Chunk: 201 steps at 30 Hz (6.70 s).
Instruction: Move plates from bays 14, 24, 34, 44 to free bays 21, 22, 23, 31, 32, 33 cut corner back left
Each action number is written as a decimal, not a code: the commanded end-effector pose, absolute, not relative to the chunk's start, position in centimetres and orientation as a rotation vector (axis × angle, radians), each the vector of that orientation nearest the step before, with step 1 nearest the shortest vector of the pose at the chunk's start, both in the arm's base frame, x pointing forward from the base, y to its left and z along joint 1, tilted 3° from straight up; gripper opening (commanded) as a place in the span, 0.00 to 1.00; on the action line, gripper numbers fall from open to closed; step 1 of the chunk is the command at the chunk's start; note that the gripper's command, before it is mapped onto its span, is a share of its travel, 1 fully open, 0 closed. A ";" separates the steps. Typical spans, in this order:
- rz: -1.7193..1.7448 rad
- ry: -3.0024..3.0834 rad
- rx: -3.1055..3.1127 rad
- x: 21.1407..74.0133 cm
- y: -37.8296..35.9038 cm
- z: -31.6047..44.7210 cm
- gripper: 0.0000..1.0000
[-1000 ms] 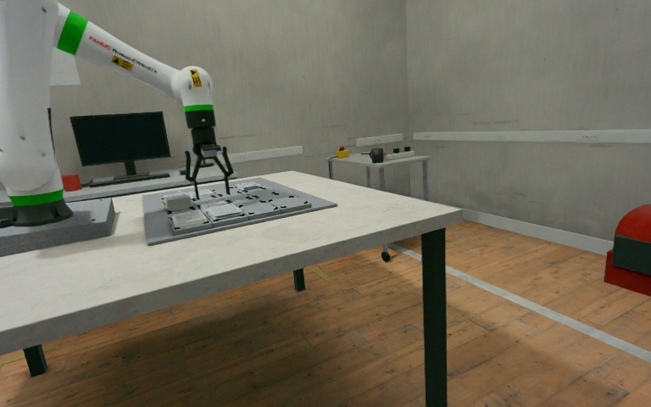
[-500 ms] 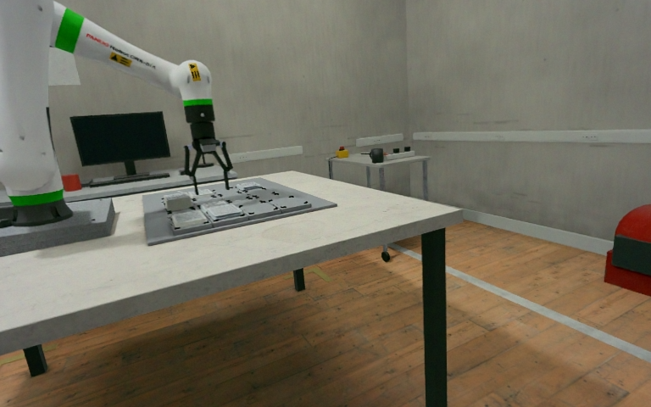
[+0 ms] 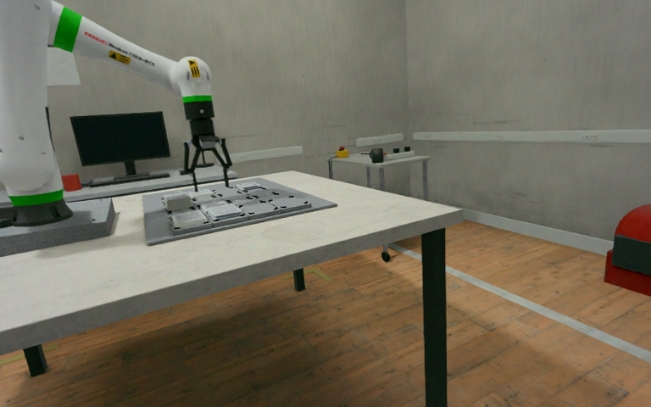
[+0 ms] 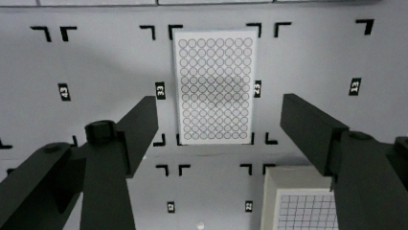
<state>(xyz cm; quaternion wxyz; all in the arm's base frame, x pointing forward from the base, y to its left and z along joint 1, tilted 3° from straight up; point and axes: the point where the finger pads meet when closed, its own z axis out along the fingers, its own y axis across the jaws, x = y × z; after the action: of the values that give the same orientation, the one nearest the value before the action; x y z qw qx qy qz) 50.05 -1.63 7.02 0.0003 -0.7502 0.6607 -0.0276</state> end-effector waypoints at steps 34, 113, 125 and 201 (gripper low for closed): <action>-0.089 2.074 -2.356 51.4 -12.0 7.5 0.70; -0.089 2.074 -2.356 52.3 -18.1 3.7 0.70; -0.089 2.074 -2.356 52.4 -18.1 2.4 0.70; -0.089 2.074 -2.356 52.4 -18.1 2.5 0.59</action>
<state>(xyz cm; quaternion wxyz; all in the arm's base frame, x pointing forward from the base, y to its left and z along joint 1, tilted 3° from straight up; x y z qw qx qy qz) 52.31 -18.09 2.38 0.0004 -0.7502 0.6606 -0.0276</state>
